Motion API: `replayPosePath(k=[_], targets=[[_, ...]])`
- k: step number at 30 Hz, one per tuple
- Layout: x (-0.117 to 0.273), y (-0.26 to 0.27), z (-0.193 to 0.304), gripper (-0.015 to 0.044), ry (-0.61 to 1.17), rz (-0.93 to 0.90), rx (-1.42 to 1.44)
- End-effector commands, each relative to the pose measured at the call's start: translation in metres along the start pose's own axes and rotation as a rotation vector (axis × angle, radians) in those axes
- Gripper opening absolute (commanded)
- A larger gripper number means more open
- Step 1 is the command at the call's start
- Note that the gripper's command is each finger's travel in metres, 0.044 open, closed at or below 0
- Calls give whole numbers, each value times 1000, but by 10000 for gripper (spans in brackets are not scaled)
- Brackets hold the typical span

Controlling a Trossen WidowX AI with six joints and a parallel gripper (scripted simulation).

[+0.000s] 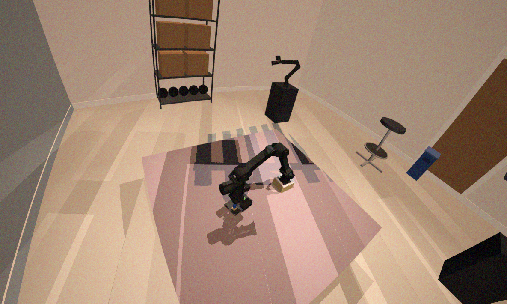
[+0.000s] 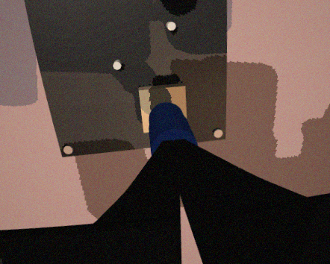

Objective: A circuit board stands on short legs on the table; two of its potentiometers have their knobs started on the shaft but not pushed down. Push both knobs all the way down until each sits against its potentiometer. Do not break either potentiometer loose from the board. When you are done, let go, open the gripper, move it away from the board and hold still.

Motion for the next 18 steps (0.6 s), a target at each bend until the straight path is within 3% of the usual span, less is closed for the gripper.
replayPosePath(k=[1, 18], targets=[[-7, 0, 1, 0, -2, 3, -1], [-11, 0, 1, 0, -2, 3, -1]])
Point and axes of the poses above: the point midway between the two fingers, 35 mm back from their tips, its own x axis back along the fingers, its own y axis across the jaws, z = x × y, the point moved 2 cm from there along x, back along the fingers, and after that the axes turned 1 degree about -x, right-handed, at the moved point
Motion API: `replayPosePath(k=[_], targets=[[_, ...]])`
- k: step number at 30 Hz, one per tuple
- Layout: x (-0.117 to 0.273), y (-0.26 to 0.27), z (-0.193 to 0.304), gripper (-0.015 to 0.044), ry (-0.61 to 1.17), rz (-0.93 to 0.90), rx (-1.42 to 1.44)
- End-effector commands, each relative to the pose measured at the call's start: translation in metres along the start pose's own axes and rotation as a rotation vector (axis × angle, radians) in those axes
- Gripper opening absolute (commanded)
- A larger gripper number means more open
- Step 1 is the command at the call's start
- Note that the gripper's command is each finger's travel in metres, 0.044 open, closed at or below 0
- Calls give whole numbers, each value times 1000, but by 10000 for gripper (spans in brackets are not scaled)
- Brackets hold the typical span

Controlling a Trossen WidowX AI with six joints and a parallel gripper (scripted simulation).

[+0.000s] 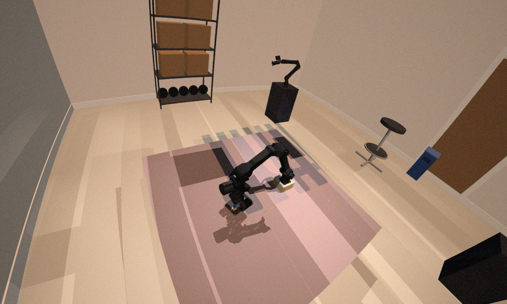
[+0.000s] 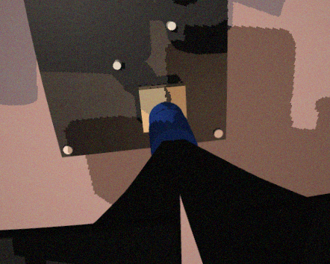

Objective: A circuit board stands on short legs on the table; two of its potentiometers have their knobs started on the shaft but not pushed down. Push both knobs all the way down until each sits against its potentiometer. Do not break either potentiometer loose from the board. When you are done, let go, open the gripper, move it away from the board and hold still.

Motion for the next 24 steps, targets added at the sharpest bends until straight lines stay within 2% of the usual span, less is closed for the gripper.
replayPosePath(k=[1, 24], targets=[[-10, 0, 2, 0, -2, 3, -1], [-15, 0, 2, 0, -2, 3, -1]])
Point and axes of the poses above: the point midway between the two fingers, 35 mm back from their tips, its own x axis back along the fingers, its own y axis across the jaws, z = x × y, the point moved 2 cm from there along x, back along the fingers, and after that the axes turned 1 degree about -x, right-handed, at the moved point
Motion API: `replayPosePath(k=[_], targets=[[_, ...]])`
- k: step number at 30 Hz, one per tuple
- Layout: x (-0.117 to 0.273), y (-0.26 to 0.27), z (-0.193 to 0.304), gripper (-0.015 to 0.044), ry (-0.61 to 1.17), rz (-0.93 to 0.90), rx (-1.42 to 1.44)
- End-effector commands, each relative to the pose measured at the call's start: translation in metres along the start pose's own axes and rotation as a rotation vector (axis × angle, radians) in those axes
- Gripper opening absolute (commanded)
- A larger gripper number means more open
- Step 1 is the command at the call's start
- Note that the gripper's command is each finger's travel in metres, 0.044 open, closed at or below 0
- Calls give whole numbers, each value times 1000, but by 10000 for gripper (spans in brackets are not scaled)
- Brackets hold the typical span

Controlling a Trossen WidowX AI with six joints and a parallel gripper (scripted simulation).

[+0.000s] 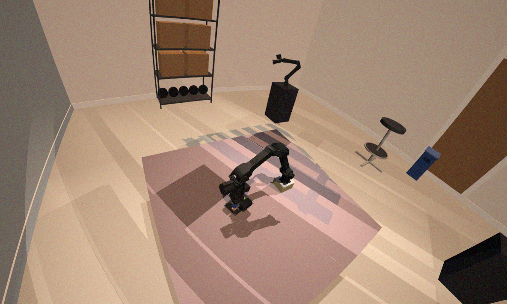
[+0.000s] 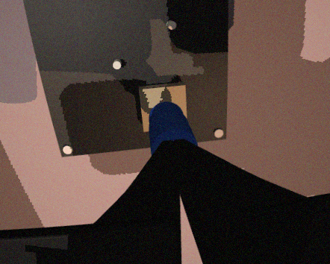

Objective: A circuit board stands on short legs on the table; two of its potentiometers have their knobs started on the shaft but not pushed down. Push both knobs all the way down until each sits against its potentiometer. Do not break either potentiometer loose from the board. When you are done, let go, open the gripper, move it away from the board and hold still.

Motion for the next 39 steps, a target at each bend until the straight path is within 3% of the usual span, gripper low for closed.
replayPosePath(k=[1, 39], targets=[[-13, 0, 2, 0, -6, 4, -1], [-22, 0, 2, 0, -6, 4, -1]])
Point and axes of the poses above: the point midway between the two fingers, 35 mm back from their tips, its own x axis back along the fingers, its own y axis across the jaws, z = x × y, the point moved 2 cm from there along x, back along the fingers, and after that the axes turned 1 degree about -x, right-handed, at the moved point
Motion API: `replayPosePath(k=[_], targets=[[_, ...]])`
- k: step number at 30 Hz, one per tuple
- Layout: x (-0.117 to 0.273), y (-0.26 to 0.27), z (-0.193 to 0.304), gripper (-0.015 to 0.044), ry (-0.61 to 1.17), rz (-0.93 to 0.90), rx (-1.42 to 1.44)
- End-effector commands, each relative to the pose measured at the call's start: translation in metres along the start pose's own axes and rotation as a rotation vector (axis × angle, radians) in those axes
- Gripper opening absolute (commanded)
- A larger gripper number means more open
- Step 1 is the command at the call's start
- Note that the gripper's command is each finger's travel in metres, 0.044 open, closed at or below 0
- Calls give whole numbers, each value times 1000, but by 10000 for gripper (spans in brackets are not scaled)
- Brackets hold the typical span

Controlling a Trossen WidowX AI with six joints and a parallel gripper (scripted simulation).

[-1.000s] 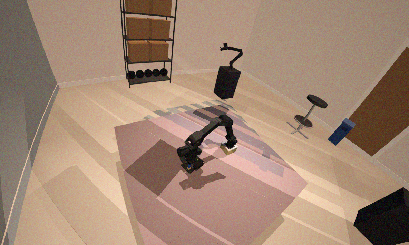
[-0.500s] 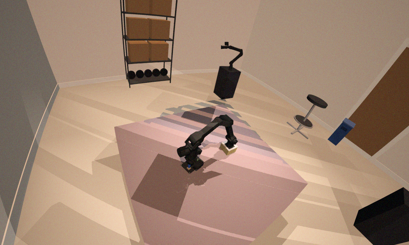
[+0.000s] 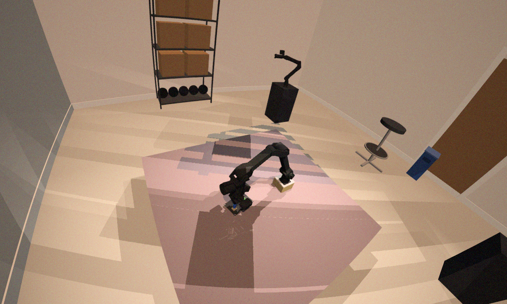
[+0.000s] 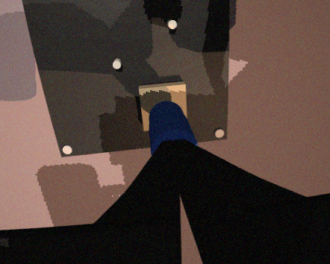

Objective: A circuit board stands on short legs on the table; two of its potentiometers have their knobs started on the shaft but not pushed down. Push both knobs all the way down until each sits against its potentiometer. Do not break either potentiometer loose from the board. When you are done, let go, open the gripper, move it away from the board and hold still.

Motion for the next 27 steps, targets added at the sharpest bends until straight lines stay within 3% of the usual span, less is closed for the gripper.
replayPosePath(k=[1, 27], targets=[[-20, 0, 3, 0, -10, 4, -1], [-24, 0, 3, 0, -10, 4, -1]])
Point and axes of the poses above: the point midway between the two fingers, 35 mm back from their tips, its own x axis back along the fingers, its own y axis across the jaws, z = x × y, the point moved 2 cm from there along x, back along the fingers, and after that the axes turned 1 degree about -x, right-handed, at the moved point
